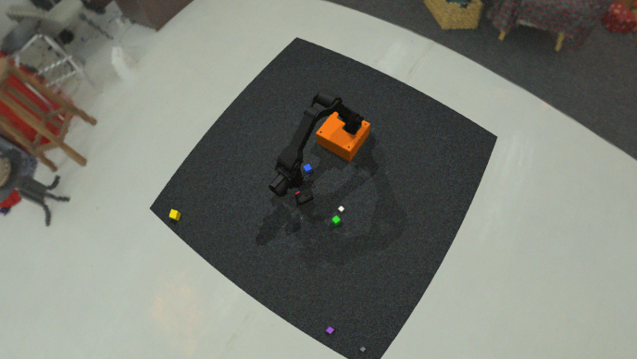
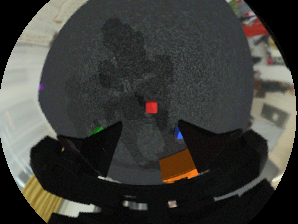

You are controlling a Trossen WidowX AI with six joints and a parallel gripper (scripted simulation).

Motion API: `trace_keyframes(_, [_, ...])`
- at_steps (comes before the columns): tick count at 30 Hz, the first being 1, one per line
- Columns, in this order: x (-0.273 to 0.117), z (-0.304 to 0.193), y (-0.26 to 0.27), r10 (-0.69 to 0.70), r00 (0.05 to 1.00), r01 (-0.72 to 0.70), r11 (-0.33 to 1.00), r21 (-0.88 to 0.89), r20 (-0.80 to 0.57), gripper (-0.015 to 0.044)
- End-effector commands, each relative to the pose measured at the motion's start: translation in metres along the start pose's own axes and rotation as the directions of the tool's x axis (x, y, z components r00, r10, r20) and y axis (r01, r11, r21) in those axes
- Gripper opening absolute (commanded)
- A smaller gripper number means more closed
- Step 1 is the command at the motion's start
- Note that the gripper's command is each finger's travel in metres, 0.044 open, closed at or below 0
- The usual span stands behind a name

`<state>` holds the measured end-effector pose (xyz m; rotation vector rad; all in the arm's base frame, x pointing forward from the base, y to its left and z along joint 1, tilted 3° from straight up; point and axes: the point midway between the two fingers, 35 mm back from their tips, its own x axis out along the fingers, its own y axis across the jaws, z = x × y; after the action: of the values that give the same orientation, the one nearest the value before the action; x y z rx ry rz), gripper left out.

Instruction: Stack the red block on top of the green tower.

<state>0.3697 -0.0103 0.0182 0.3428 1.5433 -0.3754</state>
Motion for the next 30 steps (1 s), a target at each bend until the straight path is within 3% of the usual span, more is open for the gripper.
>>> trace_keyframes(1, [0.003, 0.000, -0.003, -0.013, 1.000, 0.013, 1.000, 0.006, -0.009, 0.0440])
trace_keyframes(5, [0.005, 0.002, -0.004, -0.013, 1.000, 0.014, 1.000, 0.006, -0.009, 0.0440])
trace_keyframes(11, [0.043, 0.002, -0.005, -0.014, 1.000, 0.014, 1.000, 0.006, -0.009, 0.0440])
trace_keyframes(30, [0.066, 0.003, -0.006, -0.014, 1.000, 0.014, 1.000, 0.006, -0.009, 0.0440])
